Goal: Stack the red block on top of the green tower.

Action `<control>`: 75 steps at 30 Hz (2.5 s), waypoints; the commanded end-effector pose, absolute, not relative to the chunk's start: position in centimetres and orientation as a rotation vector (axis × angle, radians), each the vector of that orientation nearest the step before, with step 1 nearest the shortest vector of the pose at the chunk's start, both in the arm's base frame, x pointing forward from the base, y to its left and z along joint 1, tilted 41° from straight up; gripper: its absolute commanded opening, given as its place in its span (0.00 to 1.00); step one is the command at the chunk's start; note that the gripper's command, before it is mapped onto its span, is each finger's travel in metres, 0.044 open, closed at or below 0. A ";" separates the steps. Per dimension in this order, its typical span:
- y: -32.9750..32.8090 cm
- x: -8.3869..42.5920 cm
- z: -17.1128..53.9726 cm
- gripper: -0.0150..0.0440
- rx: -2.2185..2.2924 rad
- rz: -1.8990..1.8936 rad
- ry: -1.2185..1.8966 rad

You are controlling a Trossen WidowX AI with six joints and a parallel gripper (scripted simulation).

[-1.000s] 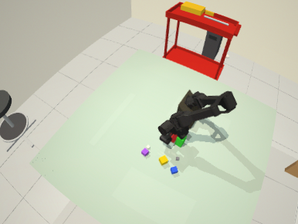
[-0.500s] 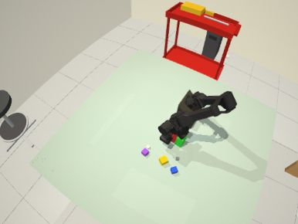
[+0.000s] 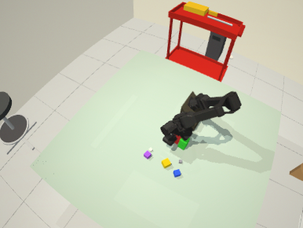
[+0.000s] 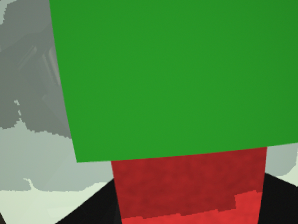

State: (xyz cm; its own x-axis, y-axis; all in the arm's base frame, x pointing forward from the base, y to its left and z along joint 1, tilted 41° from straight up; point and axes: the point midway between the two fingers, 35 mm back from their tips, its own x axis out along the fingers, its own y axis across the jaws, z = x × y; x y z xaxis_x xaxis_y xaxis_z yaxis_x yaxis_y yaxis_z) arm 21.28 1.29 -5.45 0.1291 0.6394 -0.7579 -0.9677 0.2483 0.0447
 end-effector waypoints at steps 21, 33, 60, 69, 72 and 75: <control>-5.8 20.1 2.7 0.25 -0.545 1.242 0.757; -4.2 20.8 4.3 0.25 -0.547 1.240 0.760; 0.1 21.7 3.6 0.25 -0.543 1.243 0.754; 0.1 21.7 3.5 0.25 -0.543 1.243 0.754; 0.1 21.7 3.5 0.25 -0.543 1.243 0.754; 0.1 21.7 3.5 0.25 -0.543 1.243 0.754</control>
State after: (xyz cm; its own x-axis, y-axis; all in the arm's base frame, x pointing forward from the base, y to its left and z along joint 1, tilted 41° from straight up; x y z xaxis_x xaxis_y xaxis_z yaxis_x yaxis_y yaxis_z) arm 21.70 0.06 3.52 0.1363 0.6321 -0.7628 -0.9684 0.2473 0.0319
